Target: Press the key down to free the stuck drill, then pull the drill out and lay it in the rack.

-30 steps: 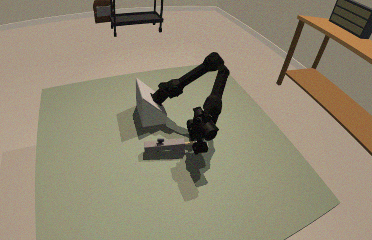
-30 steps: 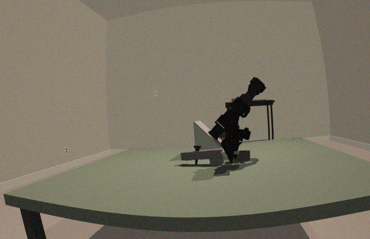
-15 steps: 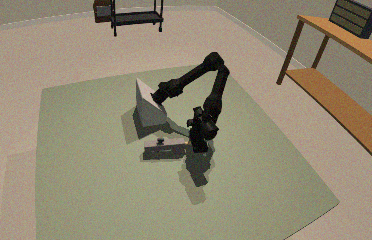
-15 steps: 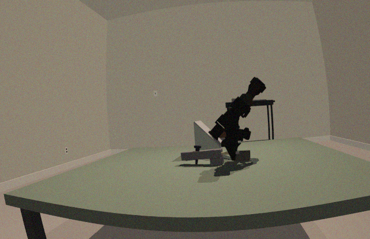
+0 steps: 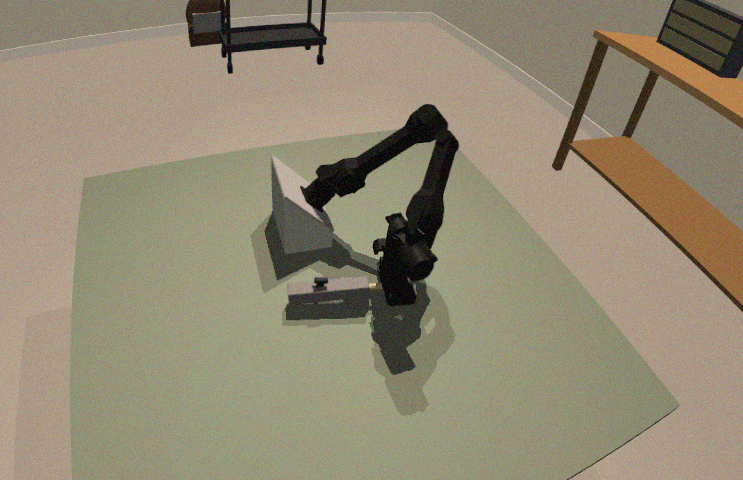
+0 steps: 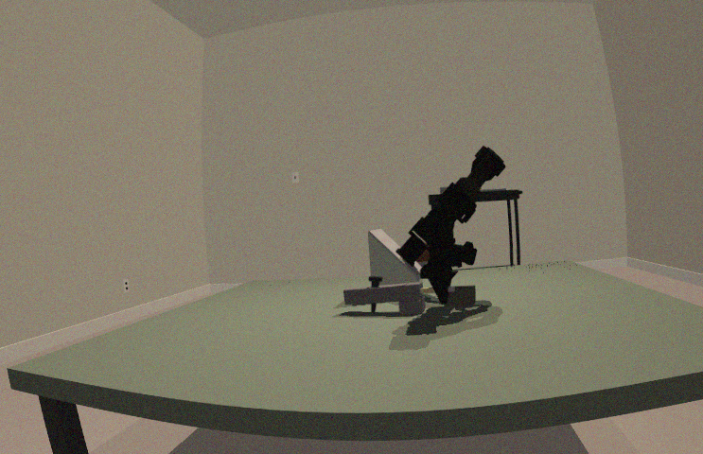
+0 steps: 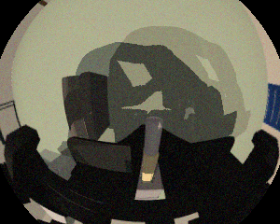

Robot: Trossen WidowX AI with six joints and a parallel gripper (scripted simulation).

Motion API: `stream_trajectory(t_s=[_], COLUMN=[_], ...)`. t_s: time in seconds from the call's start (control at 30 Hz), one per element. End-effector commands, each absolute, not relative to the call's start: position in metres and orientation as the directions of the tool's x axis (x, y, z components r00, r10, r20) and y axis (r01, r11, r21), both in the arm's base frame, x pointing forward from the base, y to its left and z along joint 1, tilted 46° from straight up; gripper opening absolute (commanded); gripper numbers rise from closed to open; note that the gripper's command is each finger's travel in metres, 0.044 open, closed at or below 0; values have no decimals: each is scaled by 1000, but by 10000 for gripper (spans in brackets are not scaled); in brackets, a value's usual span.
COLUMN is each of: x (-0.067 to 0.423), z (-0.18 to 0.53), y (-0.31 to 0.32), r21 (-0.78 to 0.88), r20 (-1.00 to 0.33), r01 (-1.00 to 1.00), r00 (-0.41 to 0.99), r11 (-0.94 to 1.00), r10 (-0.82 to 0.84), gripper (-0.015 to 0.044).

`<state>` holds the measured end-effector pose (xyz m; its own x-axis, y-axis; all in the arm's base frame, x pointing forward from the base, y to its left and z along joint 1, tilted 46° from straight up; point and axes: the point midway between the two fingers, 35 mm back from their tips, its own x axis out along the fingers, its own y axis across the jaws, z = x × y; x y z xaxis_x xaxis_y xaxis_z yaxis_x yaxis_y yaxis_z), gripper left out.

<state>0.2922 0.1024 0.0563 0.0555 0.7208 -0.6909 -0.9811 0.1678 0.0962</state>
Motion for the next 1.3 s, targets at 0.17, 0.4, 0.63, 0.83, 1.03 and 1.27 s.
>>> stream_trajectory(t_s=[0.17, 0.4, 0.63, 0.83, 1.03, 1.27], x=[292, 292, 293, 294, 295, 297], z=[58, 58, 61, 65, 70, 78], y=[100, 100, 104, 107, 110, 115], r21=[95, 95, 95, 95, 95, 94], r20=[-693, -693, -693, -693, -693, -693], r01=[-981, -981, -981, -981, -981, -981], r00=[57, 57, 57, 57, 57, 57], r11=[169, 169, 169, 169, 169, 169], r10=[718, 718, 718, 719, 719, 719], gripper=[0, 0, 0, 0, 0, 0])
